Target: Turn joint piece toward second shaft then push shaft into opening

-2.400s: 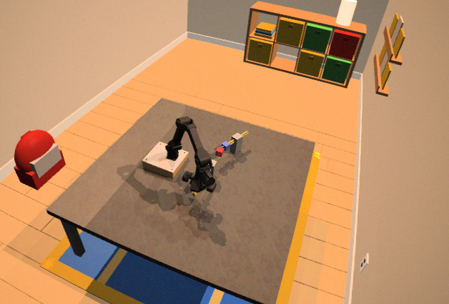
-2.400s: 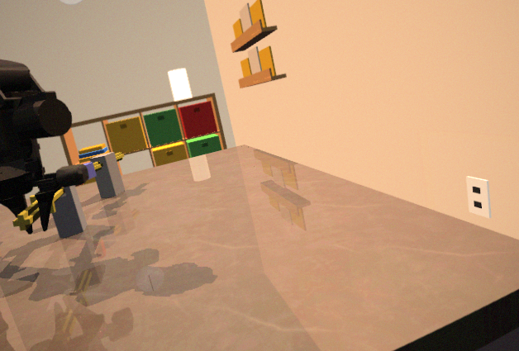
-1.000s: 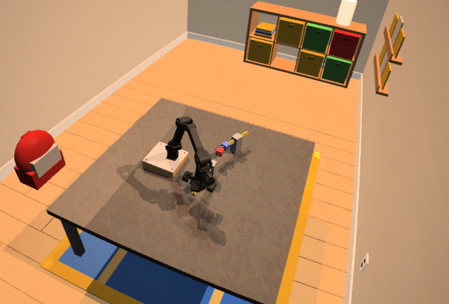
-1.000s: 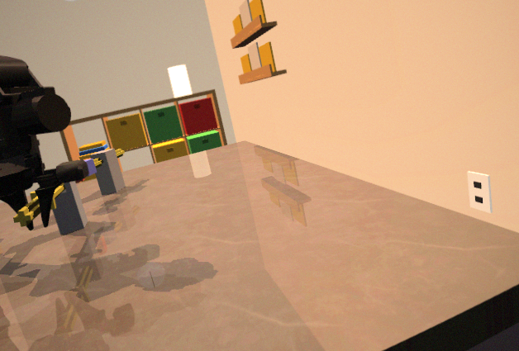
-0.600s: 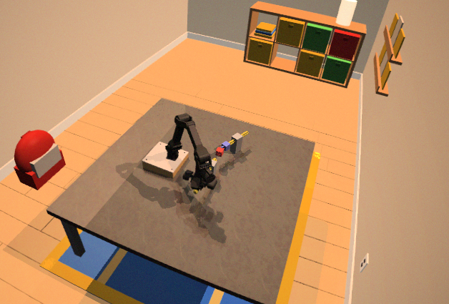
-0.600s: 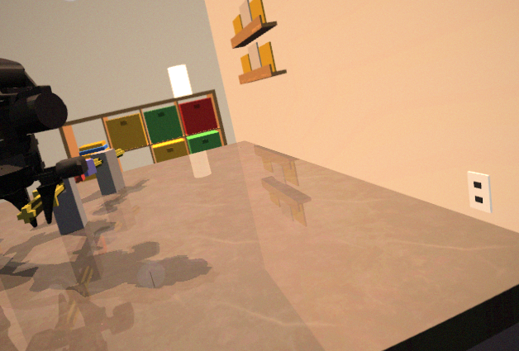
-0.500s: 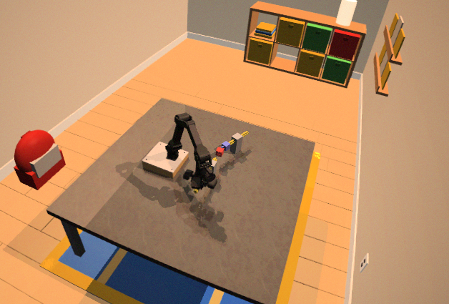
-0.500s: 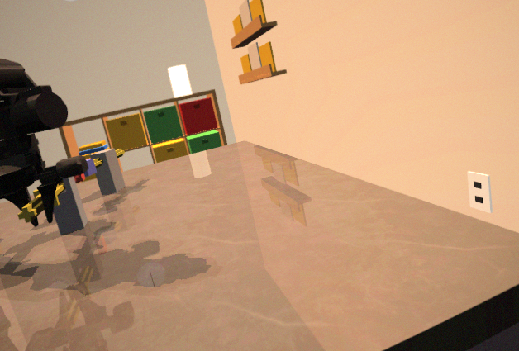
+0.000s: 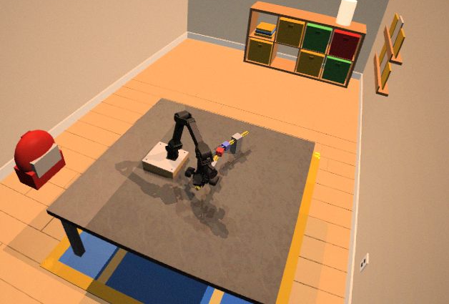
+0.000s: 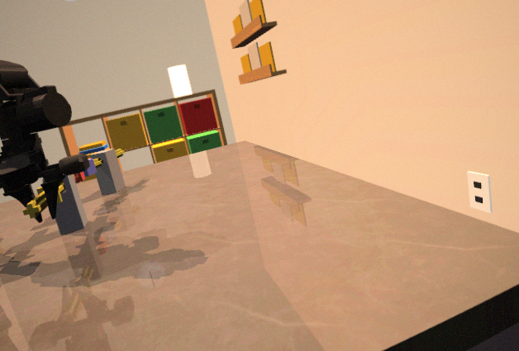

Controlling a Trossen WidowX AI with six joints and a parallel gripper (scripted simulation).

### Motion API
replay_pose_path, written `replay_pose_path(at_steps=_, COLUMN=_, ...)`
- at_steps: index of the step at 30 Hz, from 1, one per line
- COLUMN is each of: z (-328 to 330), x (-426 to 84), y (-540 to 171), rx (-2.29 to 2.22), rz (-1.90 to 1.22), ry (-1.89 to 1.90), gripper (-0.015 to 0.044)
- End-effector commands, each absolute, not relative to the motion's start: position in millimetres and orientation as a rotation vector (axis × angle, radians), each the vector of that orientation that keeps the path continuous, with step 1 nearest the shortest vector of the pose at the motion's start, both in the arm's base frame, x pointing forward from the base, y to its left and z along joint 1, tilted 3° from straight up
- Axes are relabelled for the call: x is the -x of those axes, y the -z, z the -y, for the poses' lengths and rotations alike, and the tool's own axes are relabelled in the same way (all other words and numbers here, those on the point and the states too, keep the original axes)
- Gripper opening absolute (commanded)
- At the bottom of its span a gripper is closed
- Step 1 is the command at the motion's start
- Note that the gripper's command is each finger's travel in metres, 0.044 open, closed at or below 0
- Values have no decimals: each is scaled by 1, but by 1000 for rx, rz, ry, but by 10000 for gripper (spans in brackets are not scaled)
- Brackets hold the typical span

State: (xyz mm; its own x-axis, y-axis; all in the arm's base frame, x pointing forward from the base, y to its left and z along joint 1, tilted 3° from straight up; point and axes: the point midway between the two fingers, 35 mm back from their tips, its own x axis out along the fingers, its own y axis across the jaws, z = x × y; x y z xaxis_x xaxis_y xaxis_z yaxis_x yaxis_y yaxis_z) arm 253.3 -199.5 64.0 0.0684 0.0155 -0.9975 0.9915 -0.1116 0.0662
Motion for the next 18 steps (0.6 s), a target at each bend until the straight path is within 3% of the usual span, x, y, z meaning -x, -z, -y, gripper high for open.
replay_pose_path(at_steps=1, z=192, x=-254, y=-65, rx=-1336, rz=-1111, ry=1234, gripper=0)
replay_pose_path(at_steps=18, z=166, x=-258, y=-65, rx=-1338, rz=-1113, ry=1233, gripper=0)
